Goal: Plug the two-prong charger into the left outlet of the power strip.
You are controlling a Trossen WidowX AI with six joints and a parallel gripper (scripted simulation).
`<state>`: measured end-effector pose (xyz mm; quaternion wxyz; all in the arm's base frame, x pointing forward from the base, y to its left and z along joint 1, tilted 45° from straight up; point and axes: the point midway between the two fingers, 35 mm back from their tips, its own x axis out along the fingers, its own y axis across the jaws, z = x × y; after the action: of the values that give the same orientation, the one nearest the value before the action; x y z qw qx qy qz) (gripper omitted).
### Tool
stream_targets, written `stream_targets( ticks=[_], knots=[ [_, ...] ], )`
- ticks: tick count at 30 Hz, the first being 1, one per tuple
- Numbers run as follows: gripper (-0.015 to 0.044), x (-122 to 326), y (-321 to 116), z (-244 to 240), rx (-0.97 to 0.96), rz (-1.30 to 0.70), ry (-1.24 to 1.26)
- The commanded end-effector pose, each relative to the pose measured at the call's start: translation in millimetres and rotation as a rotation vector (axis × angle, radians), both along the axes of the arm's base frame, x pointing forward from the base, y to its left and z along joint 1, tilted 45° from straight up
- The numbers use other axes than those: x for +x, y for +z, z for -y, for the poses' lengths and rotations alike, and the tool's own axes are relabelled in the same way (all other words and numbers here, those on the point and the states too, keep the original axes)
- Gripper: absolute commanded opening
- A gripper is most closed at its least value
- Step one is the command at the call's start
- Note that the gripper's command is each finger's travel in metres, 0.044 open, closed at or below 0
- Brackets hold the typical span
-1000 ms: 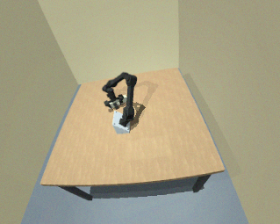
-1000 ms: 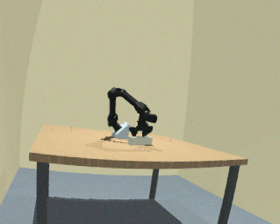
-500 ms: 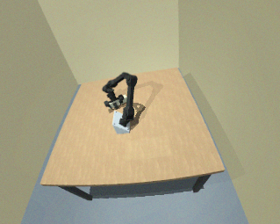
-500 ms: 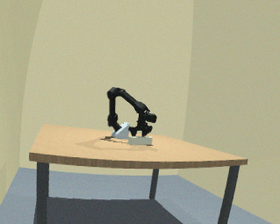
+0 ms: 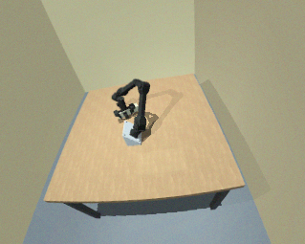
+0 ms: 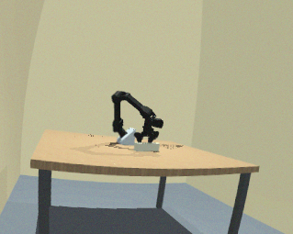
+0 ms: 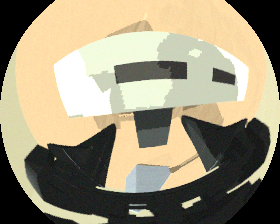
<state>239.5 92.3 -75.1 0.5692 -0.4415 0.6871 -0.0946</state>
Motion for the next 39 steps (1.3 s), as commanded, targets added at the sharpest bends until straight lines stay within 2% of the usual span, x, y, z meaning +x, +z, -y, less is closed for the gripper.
stream_targets(
  ticks=[1, 39],
  knots=[
    [0.044, -2.6, 1.0, 1.5, -0.002, 0.007, -0.002],
    [0.044, -41.2, 12.7, 19.6, -0.002, 0.006, -0.002]
  ],
)
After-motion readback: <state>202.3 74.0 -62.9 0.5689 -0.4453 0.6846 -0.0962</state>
